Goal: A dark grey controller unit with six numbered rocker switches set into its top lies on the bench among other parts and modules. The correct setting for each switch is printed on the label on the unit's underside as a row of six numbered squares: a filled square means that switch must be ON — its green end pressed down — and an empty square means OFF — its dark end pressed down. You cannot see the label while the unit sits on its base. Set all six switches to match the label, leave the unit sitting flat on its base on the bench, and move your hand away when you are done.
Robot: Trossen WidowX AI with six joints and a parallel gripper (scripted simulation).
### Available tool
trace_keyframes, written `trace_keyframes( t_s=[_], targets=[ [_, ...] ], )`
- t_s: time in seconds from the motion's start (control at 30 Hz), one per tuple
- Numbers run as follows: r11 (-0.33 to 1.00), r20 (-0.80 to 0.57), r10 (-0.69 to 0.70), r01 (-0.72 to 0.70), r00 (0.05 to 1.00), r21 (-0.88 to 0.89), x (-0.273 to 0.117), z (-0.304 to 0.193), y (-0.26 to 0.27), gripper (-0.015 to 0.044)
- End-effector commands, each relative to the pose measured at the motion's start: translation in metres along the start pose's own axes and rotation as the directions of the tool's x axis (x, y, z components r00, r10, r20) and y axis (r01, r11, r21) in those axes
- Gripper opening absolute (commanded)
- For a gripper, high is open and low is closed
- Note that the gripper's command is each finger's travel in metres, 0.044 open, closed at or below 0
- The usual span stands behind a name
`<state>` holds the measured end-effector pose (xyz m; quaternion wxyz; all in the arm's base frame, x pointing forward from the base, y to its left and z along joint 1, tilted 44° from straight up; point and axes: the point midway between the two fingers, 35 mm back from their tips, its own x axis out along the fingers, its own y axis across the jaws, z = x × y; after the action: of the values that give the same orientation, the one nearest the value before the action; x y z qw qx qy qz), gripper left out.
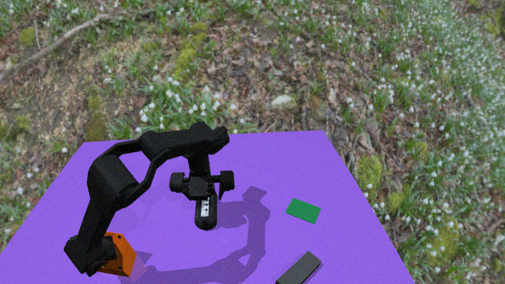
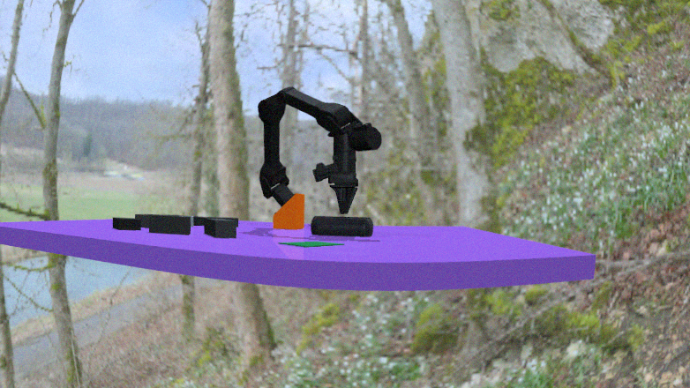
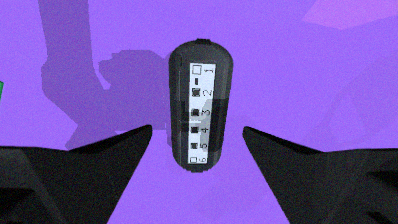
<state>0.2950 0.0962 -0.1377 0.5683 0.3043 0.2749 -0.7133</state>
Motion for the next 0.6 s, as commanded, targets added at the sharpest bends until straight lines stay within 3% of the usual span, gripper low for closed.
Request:
trace_keyframes(
  t_s=[0.0,0.1,0.2,0.37,0.57],
  targets=[
    [1.000,0.007,0.001,-0.001,1.000,-0.006,0.0004,0.0017,-0.0006,0.0440],
    [1.000,0.007,0.001,-0.001,1.000,-0.006,0.0004,0.0017,-0.0006,0.0440],
    [0.999,0.007,-0.002,0.003,1.000,-0.054,-0.0001,0.0015,-0.0001,0.0361],
    [0.919,0.007,-0.024,0.025,1.000,-0.394,-0.0032,0.0003,0.0033,0.0230],
    [0.666,0.008,-0.051,0.040,0.999,-0.745,-0.0070,-0.0008,0.0073,0.0072]
  ],
)
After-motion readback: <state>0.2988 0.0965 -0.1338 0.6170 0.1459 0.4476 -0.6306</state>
